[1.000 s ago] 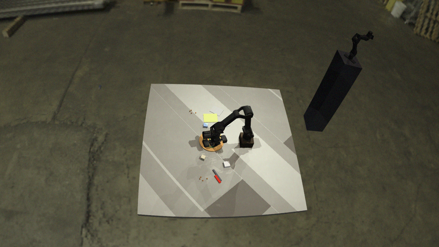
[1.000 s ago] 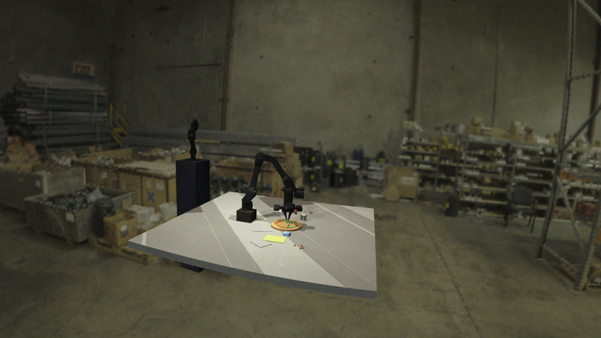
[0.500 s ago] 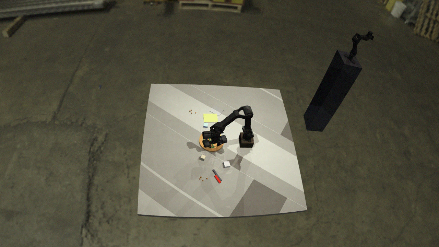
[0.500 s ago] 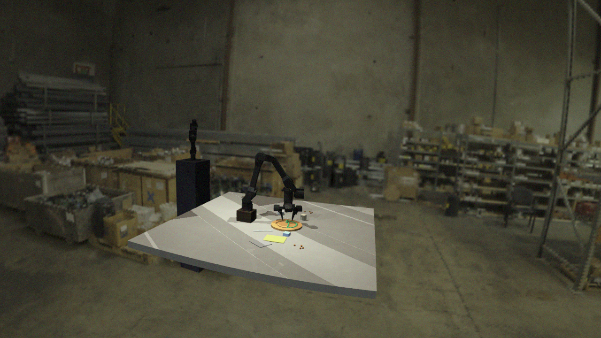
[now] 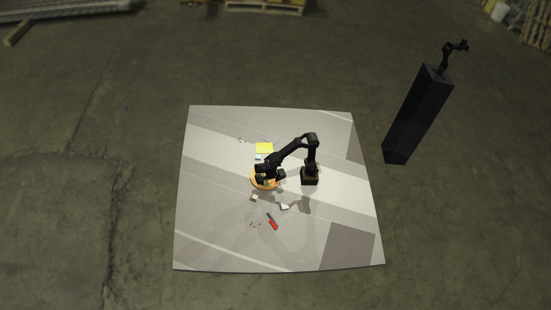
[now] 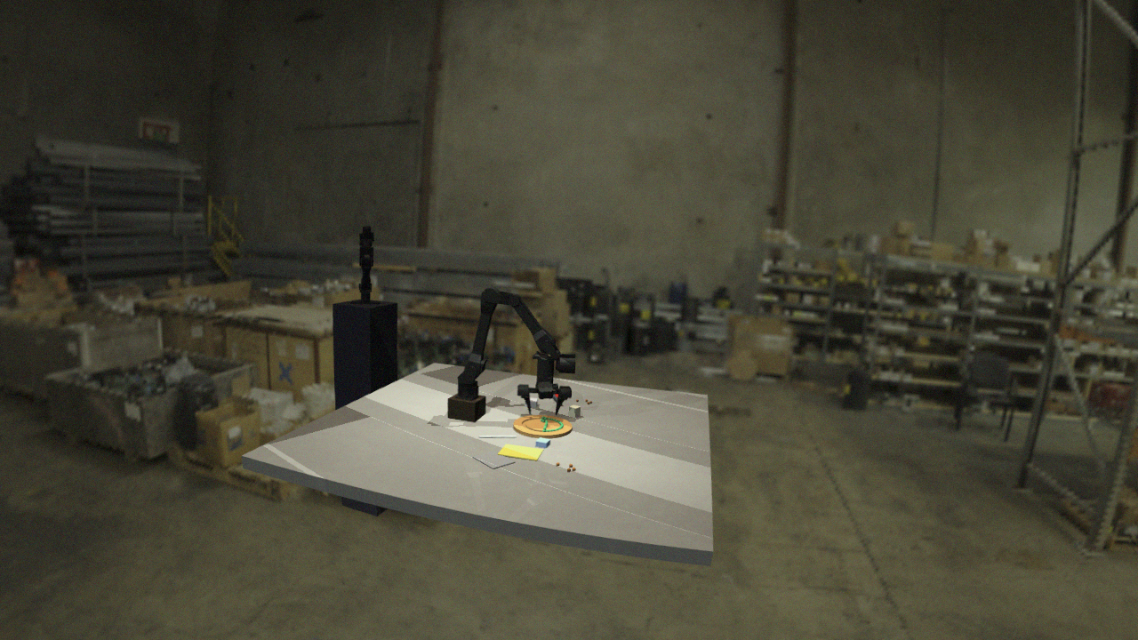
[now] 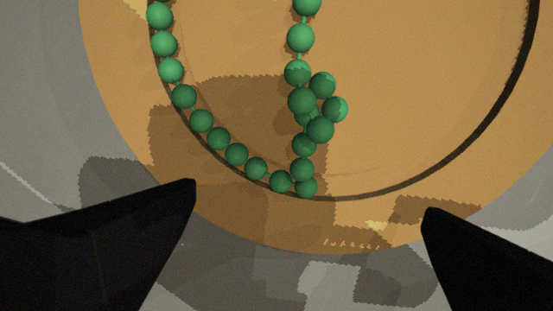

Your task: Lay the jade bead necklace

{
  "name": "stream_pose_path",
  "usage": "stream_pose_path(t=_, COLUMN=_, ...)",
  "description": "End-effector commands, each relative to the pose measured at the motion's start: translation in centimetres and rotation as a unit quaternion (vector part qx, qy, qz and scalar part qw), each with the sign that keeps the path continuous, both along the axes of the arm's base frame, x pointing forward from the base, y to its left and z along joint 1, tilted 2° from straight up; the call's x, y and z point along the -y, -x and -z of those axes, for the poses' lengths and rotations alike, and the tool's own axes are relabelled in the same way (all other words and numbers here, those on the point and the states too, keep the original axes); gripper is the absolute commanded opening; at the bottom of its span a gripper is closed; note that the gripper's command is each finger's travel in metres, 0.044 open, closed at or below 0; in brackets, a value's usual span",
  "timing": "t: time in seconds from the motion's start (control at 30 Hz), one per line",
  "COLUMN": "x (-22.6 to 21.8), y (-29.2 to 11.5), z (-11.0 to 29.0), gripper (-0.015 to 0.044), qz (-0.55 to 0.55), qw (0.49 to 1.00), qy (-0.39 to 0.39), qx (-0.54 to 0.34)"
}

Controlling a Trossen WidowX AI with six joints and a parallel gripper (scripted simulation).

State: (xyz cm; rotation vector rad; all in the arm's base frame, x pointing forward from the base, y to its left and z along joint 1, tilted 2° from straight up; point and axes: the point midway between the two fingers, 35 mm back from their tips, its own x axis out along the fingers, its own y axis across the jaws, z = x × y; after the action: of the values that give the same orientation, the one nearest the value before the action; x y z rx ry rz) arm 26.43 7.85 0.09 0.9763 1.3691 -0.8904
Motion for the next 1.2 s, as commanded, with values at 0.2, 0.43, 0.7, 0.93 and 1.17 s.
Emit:
stream_pose_path(t=0.2, x=0.0, y=-0.1, z=-0.1, gripper=0.044, qz=0.001, qw=1.0, qy=0.0, qx=0.001)
stream_pose_path(t=0.43, x=0.4, y=-0.4, z=-0.2, gripper=0.0387, qz=-0.005, qw=1.0, qy=0.0, qx=0.001)
stream_pose_path(t=0.7, x=5.6, y=-3.0, z=-1.3, gripper=0.0177, qz=-0.08, qw=0.997, qy=0.005, qx=0.006)
stream_pose_path(t=0.93, x=10.7, y=-4.4, z=-2.3, gripper=0.012, qz=-0.146, qw=0.989, qy=0.009, qx=0.009)
stream_pose_path(t=1.17, x=11.2, y=-4.5, z=-1.4, gripper=0.012, qz=-0.152, qw=0.988, qy=0.009, qx=0.009)
